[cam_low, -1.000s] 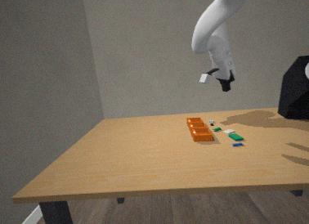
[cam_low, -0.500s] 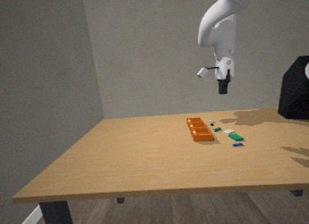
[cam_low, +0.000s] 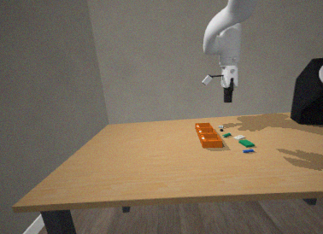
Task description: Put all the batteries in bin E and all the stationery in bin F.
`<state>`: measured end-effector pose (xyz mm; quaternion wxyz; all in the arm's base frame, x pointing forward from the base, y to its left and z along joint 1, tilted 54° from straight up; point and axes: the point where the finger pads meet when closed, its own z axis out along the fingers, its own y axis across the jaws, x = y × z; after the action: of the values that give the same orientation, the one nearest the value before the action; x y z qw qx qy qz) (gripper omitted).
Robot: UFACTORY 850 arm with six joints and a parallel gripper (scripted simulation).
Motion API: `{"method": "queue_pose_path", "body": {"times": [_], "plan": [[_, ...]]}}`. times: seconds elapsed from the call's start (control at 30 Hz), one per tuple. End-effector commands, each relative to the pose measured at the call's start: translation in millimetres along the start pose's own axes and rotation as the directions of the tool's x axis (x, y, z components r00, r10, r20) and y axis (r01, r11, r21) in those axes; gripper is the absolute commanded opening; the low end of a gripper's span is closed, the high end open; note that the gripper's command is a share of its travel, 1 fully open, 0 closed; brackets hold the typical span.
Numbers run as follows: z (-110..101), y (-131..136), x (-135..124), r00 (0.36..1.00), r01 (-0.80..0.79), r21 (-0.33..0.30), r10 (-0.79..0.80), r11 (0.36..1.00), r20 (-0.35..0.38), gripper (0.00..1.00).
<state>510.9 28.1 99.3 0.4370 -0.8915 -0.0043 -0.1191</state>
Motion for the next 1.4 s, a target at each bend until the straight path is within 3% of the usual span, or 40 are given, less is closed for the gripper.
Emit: {"method": "queue_pose_path", "body": {"times": [0.0,0.67,0.87,1.37], "plan": [[21.7,16.9,21.1,1.0,-0.013,0.001,0.013,1.0,0.001,0.07],[117.1,88.4,106.4,1.0,-0.013,0.001,0.013,1.0,0.001,0.07],[117.1,88.3,106.4,1.0,-0.013,0.001,0.013,1.0,0.001,0.07],[157.1,88.3,106.3,1.0,-0.013,0.001,0.013,1.0,0.001,0.07]]}}
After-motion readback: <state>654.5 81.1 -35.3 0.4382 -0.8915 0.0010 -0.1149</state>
